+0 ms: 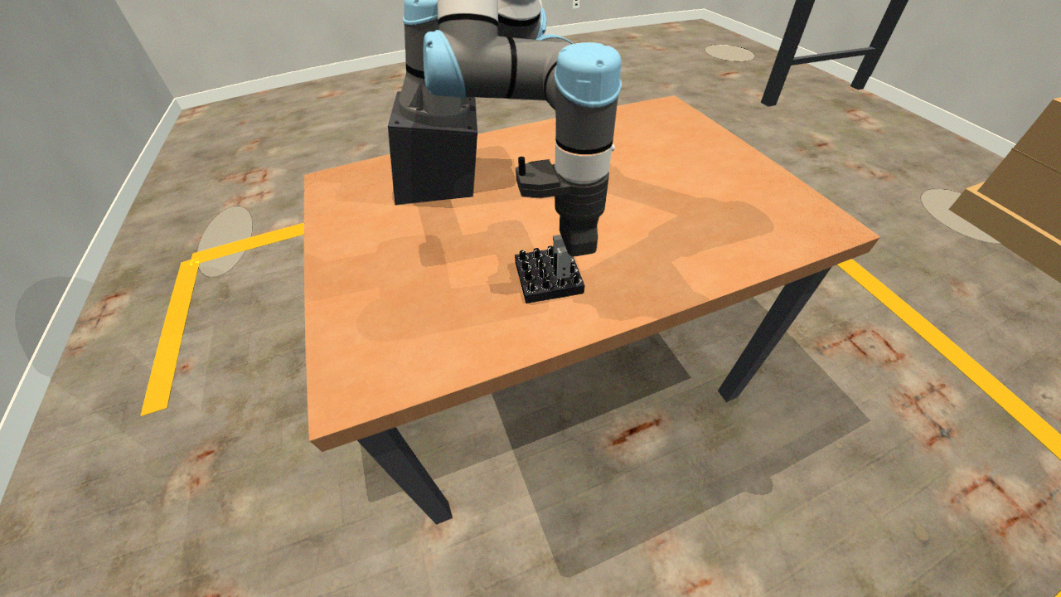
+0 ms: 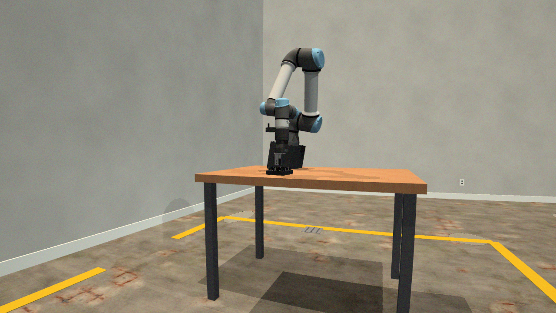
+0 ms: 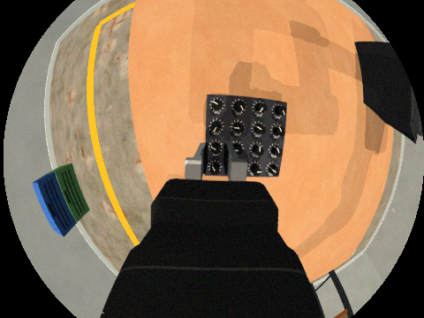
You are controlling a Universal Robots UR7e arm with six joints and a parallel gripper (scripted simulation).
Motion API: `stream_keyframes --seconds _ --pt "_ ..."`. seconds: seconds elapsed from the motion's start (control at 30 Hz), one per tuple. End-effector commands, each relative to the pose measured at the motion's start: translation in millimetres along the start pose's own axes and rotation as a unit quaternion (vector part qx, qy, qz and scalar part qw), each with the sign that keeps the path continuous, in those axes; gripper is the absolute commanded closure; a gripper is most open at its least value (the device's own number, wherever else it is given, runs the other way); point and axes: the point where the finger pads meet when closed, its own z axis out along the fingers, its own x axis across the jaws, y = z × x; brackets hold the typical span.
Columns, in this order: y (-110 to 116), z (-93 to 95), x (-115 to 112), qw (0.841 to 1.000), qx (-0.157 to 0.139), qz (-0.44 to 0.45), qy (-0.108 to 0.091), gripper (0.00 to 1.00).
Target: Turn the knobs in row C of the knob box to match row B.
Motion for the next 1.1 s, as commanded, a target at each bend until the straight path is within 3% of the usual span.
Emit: stream_keyframes --seconds 0.0,1.07 --pt "0.1 4.3 -0.6 1.000 0.000 0.000 -0.001 0.54" --pt "0.1 8.7 -0.6 1.000 0.000 0.000 -0.001 0.54"
